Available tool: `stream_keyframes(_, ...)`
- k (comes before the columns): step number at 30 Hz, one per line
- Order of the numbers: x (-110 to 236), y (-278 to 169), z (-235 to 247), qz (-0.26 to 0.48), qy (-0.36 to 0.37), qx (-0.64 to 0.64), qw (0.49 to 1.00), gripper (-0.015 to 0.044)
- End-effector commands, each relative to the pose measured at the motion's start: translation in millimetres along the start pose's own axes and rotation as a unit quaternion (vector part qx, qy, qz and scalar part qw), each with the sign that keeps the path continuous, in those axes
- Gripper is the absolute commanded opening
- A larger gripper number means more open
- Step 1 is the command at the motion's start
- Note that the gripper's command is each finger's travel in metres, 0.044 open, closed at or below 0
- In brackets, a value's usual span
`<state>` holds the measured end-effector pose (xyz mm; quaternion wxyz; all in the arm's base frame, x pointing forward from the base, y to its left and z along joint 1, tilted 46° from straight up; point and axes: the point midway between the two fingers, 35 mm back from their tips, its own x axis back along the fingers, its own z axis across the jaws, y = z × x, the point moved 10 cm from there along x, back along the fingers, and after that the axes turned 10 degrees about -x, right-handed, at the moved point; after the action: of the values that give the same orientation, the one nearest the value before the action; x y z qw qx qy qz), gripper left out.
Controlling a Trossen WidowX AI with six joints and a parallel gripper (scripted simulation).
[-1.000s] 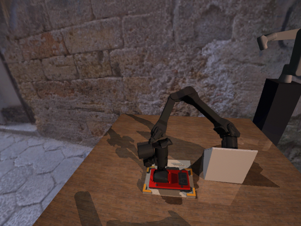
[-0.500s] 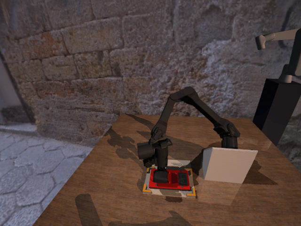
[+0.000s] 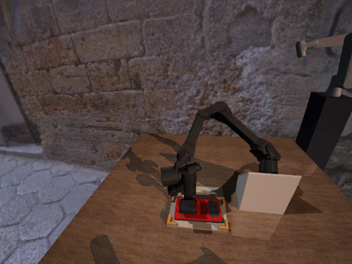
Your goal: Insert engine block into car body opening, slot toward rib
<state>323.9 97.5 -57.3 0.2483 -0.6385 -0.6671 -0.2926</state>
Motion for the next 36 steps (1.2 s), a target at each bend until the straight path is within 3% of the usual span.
stream_keyframes(1, -1.5, 0.0, -0.4, -0.001, -0.002, 0.002, 1.0, 0.0158)
stream_keyframes(36, -5.3, -0.7, -0.2, -0.001, -0.002, 0.002, 1.0, 0.0158)
